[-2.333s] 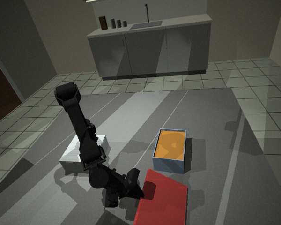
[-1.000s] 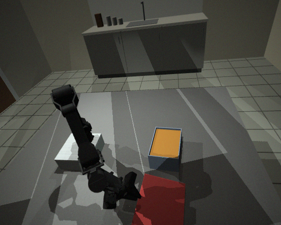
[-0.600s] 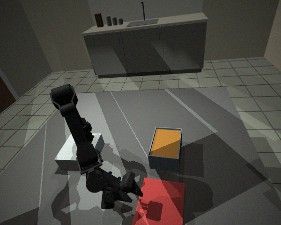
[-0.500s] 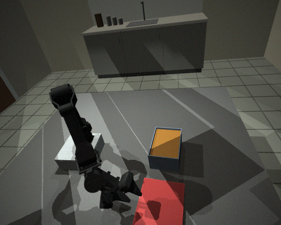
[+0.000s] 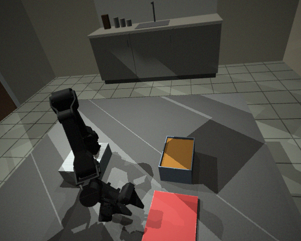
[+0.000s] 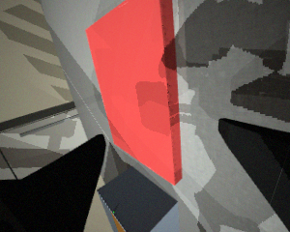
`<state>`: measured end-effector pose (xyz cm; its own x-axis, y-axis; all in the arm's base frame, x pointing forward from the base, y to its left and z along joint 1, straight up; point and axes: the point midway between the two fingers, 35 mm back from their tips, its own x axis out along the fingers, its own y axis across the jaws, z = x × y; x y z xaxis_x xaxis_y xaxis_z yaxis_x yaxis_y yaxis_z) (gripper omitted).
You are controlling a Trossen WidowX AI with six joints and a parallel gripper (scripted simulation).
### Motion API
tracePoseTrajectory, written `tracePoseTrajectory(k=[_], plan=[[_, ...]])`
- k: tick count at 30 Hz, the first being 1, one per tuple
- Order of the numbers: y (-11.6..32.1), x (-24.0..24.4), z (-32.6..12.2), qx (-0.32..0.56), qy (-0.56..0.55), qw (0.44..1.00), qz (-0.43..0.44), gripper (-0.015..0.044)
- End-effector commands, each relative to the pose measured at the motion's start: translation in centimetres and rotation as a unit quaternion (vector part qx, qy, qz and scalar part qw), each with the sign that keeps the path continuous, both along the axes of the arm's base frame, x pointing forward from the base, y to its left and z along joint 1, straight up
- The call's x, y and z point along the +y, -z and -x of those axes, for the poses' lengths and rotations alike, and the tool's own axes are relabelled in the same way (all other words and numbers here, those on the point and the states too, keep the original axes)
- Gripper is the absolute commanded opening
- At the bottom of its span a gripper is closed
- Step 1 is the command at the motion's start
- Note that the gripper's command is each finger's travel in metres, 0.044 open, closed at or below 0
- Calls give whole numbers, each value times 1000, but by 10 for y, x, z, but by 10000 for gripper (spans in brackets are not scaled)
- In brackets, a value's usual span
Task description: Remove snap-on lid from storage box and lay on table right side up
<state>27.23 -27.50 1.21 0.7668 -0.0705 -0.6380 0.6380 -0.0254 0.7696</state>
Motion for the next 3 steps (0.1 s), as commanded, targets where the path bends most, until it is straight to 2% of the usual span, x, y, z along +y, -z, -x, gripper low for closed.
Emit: tracePoseTrajectory(k=[1, 3], plan=[[0, 2, 10, 0, -1, 1000, -1, 440], [0, 3, 14, 0, -1, 1000, -1, 440]])
